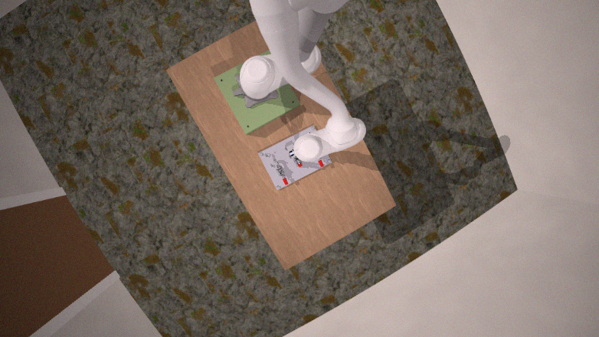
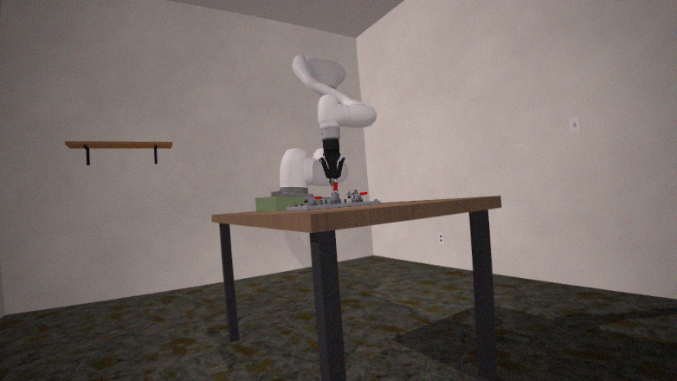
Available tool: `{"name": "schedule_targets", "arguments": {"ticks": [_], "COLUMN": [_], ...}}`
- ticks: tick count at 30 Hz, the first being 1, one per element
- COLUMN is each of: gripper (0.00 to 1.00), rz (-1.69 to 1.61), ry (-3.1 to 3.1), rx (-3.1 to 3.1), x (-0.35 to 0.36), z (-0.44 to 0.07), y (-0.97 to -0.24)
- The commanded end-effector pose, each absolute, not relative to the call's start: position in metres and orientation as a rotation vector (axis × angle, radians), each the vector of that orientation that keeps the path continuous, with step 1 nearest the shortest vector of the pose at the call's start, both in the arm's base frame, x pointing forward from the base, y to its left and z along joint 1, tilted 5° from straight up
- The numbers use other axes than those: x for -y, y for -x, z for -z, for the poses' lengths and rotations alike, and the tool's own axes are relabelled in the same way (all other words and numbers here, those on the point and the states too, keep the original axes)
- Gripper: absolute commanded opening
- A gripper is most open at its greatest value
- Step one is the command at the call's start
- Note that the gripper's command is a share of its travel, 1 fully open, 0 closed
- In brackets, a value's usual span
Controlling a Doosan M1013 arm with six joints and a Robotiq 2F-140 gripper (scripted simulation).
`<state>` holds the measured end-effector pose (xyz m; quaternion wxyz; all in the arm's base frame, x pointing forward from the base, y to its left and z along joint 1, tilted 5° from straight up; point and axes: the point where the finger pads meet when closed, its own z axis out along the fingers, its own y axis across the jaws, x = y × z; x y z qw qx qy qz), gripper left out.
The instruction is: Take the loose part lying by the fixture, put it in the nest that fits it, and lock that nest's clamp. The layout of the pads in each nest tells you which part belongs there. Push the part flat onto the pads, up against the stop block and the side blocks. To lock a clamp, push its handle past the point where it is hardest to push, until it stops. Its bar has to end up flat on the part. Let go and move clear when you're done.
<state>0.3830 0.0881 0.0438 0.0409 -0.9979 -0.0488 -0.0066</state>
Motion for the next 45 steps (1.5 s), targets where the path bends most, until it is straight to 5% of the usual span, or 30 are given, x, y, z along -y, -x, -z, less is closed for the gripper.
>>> {"name": "schedule_targets", "arguments": {"ticks": [1,45], "gripper": [0.1,0.1], "rz": [0.018,0.018], "ry": [3.055,3.055], "rx": [0.151,0.158], "x": [-0.091,-0.093], "z": [-0.037,-0.01], "y": [-0.381,-0.381]}}
